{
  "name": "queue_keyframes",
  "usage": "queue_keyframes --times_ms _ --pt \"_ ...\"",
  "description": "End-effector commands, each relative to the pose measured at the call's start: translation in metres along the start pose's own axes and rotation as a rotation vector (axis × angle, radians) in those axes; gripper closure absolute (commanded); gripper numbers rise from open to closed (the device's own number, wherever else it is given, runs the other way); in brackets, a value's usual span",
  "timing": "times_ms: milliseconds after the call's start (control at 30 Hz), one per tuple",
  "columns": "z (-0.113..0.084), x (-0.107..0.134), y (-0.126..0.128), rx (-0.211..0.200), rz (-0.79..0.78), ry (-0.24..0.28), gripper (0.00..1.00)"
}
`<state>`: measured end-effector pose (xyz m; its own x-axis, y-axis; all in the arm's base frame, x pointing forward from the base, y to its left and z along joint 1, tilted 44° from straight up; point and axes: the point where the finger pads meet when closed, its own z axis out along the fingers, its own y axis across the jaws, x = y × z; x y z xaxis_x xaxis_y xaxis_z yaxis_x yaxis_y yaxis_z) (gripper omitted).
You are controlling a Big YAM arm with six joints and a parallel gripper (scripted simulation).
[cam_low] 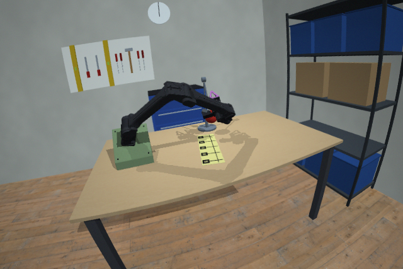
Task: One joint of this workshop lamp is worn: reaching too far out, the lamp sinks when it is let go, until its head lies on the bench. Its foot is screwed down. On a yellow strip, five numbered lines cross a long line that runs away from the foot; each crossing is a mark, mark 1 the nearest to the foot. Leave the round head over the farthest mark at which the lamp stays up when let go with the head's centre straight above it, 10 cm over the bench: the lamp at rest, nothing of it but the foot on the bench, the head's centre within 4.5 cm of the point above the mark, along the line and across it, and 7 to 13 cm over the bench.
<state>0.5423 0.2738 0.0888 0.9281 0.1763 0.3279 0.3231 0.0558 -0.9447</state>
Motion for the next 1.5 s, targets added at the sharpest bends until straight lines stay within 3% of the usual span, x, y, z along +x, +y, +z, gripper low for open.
queue_keyframes --times_ms 0,500,1067,1467 --pt "0.023 0.004 -0.006 -0.019 0.029 0.031 0.0" --pt "0.002 0.002 -0.004 -0.089 0.092 0.068 0.0" --pt "0.009 0.001 -0.004 -0.085 0.09 0.056 0.0" --pt "0.023 0.004 -0.006 -0.013 0.011 0.001 0.0"
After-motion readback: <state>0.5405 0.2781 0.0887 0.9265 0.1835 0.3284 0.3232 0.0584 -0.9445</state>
